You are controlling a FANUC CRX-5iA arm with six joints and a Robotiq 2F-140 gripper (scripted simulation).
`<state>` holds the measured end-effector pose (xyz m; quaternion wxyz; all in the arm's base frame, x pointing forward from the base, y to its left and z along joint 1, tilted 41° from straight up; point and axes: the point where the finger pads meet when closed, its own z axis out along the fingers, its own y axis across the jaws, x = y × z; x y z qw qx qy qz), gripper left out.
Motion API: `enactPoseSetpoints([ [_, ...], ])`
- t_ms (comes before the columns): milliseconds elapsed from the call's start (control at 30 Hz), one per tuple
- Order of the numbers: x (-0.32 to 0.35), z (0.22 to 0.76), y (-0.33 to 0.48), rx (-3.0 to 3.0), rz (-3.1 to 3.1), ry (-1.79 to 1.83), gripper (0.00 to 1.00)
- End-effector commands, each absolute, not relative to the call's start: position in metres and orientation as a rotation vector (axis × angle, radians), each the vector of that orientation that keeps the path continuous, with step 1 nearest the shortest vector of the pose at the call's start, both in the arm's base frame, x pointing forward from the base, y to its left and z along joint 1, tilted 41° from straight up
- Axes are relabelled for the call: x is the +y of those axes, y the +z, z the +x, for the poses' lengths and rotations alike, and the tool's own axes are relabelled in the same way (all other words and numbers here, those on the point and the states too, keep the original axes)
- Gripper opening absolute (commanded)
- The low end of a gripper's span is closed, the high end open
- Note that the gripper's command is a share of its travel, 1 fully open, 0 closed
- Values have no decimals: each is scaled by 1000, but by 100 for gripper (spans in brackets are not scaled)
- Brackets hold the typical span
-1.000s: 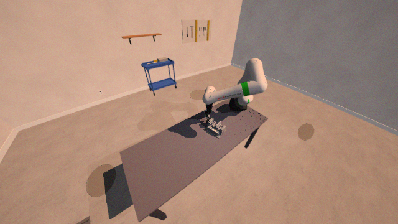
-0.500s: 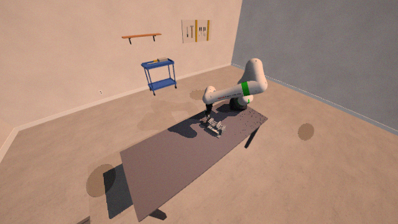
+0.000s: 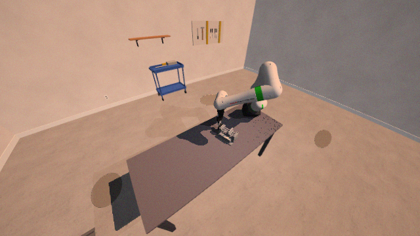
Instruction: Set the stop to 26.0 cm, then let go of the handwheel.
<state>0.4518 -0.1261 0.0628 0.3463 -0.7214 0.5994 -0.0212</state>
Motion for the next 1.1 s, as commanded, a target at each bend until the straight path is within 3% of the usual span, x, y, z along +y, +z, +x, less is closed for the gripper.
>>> enactPoseSetpoints([
  [0,-126,452,63,1556,-1872,-56,4],
  [1067,-129,452,69,1556,-1872,-56,4],
])
